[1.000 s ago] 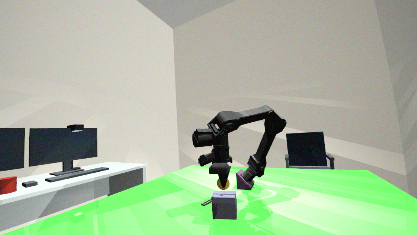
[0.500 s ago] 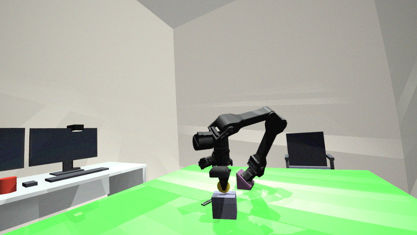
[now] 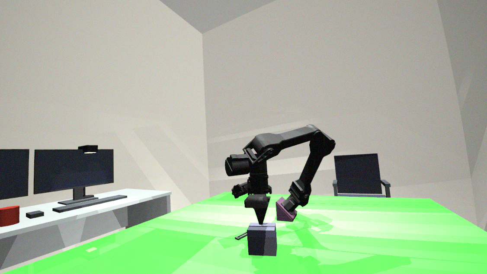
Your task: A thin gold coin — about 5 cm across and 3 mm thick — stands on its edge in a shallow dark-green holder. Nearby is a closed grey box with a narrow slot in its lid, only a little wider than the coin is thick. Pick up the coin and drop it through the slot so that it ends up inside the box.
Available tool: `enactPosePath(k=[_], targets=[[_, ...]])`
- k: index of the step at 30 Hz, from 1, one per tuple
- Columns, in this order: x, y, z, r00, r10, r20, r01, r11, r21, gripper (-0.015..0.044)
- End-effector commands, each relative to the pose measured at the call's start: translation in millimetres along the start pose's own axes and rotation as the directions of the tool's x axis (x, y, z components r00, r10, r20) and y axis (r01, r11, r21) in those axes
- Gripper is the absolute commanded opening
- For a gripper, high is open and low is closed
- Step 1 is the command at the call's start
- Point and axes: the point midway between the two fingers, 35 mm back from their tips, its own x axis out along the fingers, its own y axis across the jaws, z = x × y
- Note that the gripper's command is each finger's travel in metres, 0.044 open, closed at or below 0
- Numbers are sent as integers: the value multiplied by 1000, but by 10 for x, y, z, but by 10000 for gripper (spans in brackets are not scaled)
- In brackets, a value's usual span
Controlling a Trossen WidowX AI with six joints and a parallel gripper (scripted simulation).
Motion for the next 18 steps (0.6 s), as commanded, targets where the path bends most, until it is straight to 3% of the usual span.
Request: enactPosePath(k=[1,3,14,18], targets=[[-1,0,-1,1000,-1,0,1,1000,-1,161],[-1,0,-1,1000,-1,0,1,1000,-1,161],[-309,-4,11,1000,-4,-12,4,999,44,440],[-532,-18,16,999,-7,-35,11,993,117,440]])
